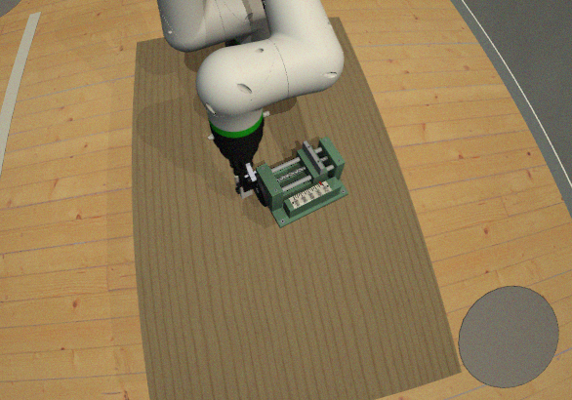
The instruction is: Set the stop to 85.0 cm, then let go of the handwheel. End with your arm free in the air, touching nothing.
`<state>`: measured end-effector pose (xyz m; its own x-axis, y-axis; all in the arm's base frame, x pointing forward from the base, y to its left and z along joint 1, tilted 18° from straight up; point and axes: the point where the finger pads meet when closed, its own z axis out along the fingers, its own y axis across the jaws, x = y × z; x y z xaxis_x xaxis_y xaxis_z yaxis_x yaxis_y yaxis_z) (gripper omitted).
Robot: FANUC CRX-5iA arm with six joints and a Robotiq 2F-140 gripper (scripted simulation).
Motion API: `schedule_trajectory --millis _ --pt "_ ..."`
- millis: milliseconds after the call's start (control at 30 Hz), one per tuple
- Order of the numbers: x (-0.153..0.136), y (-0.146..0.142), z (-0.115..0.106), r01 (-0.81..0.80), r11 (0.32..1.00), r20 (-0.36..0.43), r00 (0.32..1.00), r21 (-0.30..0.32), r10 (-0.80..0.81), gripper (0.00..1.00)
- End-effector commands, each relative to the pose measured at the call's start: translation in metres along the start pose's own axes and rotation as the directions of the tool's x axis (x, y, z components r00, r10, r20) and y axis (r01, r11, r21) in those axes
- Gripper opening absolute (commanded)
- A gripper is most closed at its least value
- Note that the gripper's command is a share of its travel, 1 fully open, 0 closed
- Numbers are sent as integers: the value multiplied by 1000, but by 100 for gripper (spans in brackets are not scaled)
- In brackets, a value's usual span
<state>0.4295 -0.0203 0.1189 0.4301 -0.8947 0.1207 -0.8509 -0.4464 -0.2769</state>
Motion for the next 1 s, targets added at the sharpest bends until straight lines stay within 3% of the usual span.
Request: schedule_trajectory --millis 0,967 --pt "0 -1 0 0 1000 0 1000 1 0 4" --pt "0 -7 0 0 1000 0 1000 1 0 4"
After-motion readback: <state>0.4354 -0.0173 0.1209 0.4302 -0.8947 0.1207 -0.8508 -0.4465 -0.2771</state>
